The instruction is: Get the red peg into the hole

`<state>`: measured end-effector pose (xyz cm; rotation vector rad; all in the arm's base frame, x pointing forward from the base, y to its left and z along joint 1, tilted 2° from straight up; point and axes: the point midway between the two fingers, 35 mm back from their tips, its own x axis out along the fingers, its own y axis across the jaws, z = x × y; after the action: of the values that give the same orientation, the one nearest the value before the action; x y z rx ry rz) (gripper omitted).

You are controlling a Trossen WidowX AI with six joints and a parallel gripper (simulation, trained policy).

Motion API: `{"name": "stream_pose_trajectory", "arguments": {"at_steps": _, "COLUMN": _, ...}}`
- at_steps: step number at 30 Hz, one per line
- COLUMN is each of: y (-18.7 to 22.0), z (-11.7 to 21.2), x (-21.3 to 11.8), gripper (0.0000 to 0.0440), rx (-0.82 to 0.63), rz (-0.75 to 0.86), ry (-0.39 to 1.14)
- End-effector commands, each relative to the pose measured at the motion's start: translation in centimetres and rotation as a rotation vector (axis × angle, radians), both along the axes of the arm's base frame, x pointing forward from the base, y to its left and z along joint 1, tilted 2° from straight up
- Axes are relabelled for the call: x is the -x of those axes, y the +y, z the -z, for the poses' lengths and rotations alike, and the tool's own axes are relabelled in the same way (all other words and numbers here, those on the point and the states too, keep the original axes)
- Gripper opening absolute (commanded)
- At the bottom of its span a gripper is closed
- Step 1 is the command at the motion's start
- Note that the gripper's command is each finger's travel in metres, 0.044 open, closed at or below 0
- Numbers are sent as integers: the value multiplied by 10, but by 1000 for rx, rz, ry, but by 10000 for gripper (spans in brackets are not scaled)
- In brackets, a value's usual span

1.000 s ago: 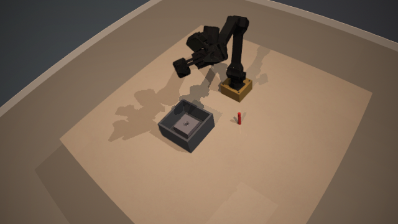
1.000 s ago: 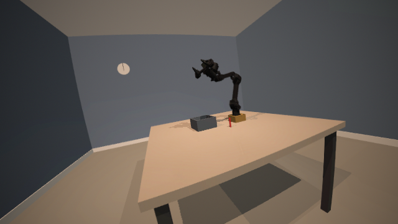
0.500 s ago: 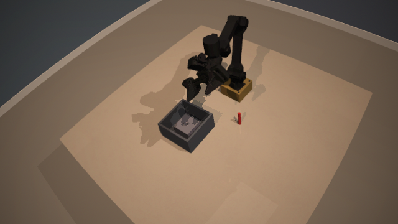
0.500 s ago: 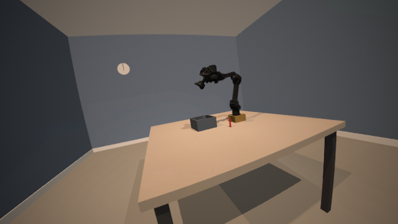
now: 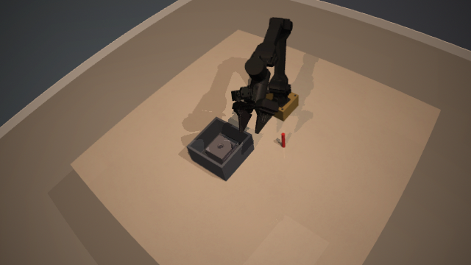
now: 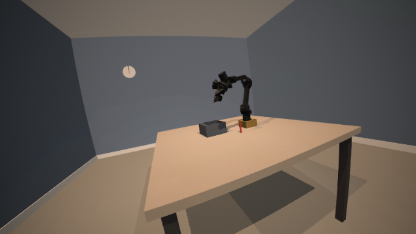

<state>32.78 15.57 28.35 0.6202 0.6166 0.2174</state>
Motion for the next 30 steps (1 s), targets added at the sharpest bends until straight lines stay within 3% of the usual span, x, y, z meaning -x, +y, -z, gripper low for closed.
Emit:
{"name": "stream_pose_trajectory", "arguments": {"at_steps": 1, "y": 0, "z": 20, "x": 14, "gripper": 440, "rx": 24, "rz": 11, "ry": 107}}
{"name": "stream_pose_trajectory", "arguments": {"at_steps": 21, "y": -14, "z": 126, "x": 118, "gripper": 440, "rx": 201, "rz": 162, "ry": 756}}
{"name": "stream_pose_trajectory", "arguments": {"at_steps": 30, "y": -20, "z": 163, "x": 159, "gripper": 440, "rx": 314, "rz": 268, "ry": 979}}
